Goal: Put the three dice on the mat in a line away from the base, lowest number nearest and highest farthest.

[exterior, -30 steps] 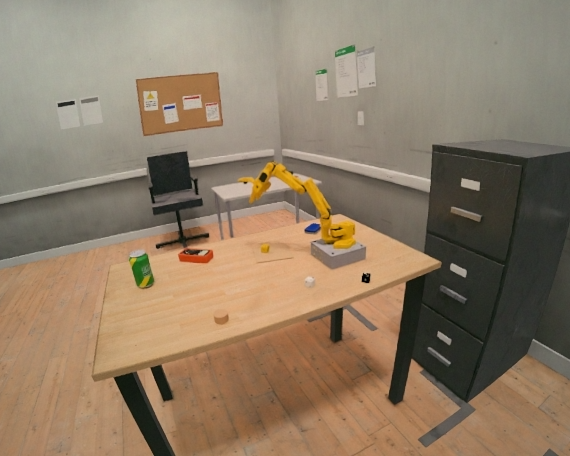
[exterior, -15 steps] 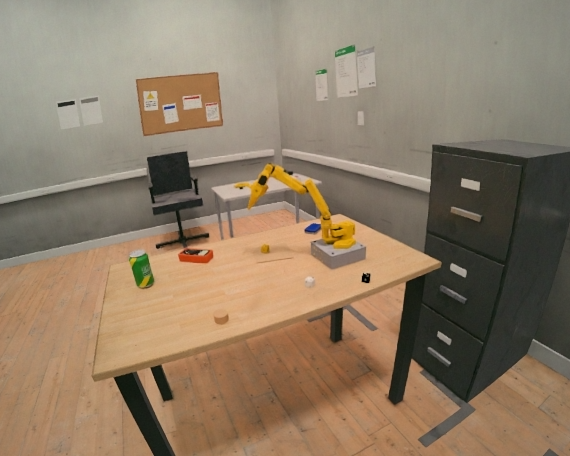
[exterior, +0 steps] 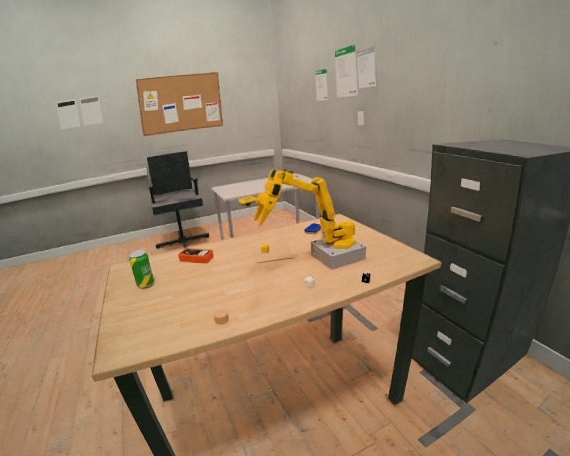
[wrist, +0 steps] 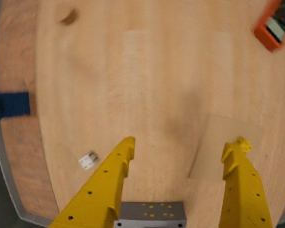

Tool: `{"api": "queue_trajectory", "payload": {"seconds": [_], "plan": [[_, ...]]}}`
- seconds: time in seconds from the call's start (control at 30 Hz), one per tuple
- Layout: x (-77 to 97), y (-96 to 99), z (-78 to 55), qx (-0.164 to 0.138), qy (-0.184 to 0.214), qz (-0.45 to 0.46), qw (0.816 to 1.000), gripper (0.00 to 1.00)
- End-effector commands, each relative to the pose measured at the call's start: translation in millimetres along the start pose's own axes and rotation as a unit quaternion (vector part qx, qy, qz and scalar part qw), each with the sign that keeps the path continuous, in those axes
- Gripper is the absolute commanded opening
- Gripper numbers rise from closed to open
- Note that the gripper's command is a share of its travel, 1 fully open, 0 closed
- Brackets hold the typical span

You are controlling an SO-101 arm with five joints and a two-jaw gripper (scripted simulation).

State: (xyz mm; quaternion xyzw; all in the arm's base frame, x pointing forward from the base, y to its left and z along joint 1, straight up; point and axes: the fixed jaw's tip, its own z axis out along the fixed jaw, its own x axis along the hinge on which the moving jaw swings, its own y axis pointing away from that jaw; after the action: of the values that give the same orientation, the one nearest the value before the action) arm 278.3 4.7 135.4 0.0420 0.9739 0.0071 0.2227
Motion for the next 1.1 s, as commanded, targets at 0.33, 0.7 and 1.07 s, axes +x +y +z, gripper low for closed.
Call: {"api": "queue_trajectory", "payload": {"seconds": [0.33, 0.7, 1.07], "plan": [[70.8, 123.8, -6.6, -0.115, 0.001, -0.229, 0.967, 0.31], [98.6, 145.8, -11.5, -0.142, 0.008, -0.287, 0.947, 0.31], [101.7, 147.5, -11.2, -0.143, 0.010, -0.293, 0.945, 0.31]]}}
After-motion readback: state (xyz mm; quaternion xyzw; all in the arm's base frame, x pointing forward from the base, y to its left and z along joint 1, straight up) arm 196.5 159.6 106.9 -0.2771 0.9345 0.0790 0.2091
